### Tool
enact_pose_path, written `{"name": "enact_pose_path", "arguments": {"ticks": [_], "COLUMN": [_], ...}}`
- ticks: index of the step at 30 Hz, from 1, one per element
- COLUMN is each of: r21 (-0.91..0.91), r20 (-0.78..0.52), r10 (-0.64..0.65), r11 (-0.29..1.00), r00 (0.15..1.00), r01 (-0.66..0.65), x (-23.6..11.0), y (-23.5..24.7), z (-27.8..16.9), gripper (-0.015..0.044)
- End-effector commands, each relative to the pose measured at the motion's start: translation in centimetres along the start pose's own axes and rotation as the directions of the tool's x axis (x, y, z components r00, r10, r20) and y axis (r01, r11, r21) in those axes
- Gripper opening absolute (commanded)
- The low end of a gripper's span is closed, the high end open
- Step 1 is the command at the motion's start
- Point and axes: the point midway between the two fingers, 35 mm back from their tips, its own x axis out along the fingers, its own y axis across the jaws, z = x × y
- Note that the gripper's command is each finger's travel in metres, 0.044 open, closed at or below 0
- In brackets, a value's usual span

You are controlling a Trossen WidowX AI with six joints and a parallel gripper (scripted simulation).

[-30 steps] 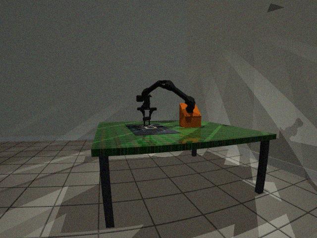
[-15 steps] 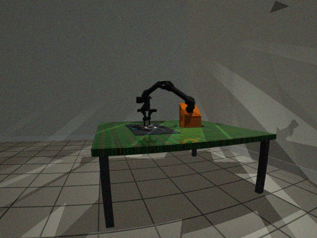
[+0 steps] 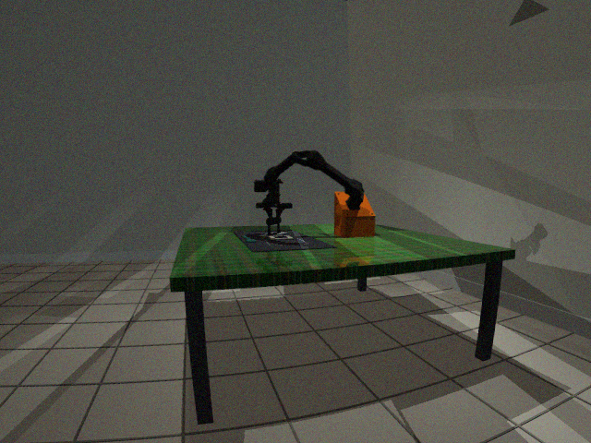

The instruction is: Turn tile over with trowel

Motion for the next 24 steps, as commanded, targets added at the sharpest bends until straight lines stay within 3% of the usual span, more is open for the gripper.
{"name": "enact_pose_path", "arguments": {"ticks": [1, 7, 17, 22, 24], "r21": [0.003, -0.017, -0.287, -0.292, -0.292], "r20": [0.005, 0.005, 0.005, 0.005, 0.005], "r10": [0.000, 0.000, 0.000, 0.000, 0.000], "r11": [1.000, 1.000, 0.958, 0.956, 0.956], "r00": [1.000, 1.000, 1.000, 1.000, 1.000], "r01": [0.000, 0.000, 0.002, 0.002, 0.002], "x": [0.02, 0.02, 0.02, 0.02, 0.02], "y": [0.00, 0.00, 0.00, 0.00, 0.00], "z": [0.06, 0.06, 0.06, 0.06, 0.06], "gripper": [0.0130, 0.0130, 0.0130, 0.0130, 0.0183]}}
